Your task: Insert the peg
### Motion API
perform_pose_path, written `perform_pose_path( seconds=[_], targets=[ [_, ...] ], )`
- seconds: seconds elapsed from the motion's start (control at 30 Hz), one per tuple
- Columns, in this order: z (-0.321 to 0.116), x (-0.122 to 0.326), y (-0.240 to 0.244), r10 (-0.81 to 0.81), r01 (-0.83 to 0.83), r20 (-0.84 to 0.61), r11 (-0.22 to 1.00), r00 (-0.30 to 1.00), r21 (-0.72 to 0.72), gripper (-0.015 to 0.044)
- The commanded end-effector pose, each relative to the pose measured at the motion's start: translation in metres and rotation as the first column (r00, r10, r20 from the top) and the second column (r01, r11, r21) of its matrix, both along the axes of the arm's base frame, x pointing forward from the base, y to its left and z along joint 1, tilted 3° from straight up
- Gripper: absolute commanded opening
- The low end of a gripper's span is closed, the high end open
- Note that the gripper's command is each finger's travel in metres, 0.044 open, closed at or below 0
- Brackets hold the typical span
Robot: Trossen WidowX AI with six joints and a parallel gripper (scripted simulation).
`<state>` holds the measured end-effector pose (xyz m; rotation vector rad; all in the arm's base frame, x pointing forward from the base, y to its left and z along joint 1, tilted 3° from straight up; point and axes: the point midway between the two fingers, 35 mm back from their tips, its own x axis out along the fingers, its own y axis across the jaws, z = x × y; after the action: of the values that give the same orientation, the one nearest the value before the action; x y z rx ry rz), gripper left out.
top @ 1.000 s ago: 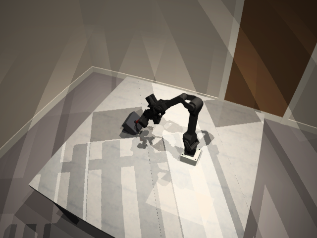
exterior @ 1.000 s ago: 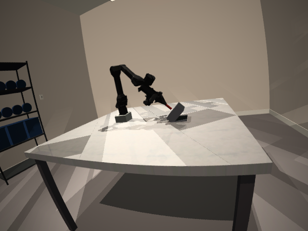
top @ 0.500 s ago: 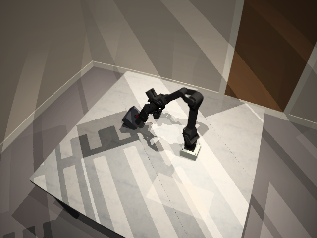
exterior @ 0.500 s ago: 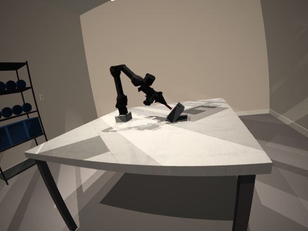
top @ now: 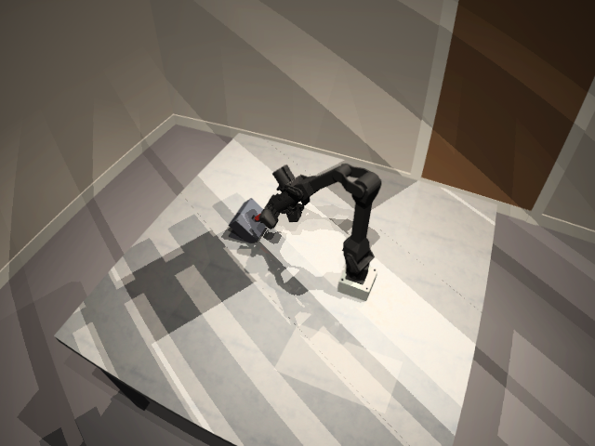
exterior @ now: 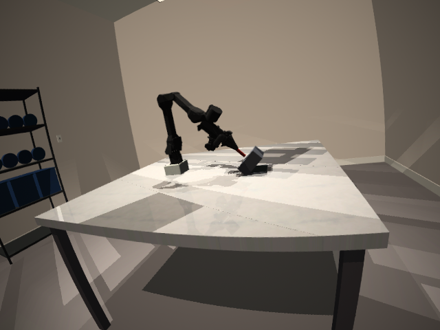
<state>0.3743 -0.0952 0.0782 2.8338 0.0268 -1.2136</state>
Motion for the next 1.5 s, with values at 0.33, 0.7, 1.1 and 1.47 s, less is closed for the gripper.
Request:
perform_pose_path(
  seconds=[0.33,0.7,1.1,1.47],
  targets=[
    [0.003,0.006,-0.001,0.002,-0.002,0.009,1.0,1.0,-0.003,0.0],
    [-0.001,0.009,-0.002,0.002,-0.002,0.009,1.0,1.0,-0.003,0.0],
    [-0.006,0.013,-0.002,0.002,-0.002,0.009,1.0,1.0,-0.003,0.0],
    [-0.01,0.017,-0.003,0.002,-0.002,0.009,1.0,1.0,-0.003,0.0]
  ],
)
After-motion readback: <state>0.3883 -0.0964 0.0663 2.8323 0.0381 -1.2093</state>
